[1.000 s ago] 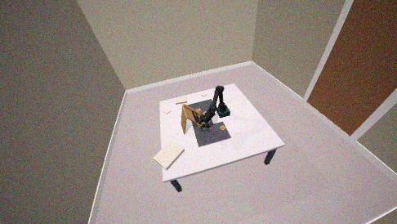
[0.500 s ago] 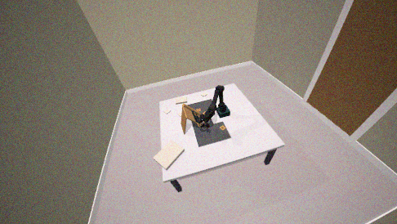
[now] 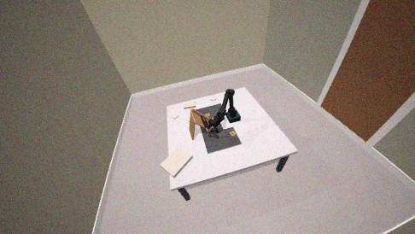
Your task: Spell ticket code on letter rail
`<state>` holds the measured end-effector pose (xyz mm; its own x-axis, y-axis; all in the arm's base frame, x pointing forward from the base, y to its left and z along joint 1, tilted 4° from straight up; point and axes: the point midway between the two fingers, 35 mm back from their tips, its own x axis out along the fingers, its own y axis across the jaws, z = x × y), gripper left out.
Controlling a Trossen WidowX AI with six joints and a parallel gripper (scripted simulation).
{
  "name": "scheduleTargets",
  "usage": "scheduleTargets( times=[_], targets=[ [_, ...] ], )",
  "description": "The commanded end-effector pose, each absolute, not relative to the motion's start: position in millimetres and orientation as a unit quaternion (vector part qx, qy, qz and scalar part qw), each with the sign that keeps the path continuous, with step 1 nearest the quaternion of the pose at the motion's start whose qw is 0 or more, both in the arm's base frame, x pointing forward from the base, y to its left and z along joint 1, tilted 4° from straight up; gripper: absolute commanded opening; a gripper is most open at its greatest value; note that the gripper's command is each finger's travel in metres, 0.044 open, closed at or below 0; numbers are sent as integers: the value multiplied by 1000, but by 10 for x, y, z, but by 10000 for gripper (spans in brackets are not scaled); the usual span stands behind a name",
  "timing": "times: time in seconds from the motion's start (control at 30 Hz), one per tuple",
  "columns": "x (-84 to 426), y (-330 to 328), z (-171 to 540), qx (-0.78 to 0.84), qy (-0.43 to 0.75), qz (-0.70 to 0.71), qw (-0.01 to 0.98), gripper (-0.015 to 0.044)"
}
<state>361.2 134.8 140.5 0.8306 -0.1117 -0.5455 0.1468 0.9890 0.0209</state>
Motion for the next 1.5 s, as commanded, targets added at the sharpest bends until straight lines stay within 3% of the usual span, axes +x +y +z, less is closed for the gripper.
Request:
scheduleTargets(
  times=[0.0,1.47],
  targets=[
    [3602,1331,1406,30,283,-66,956,0],
    [3575,1111,1401,29,283,-66,956,0]
  ],
)
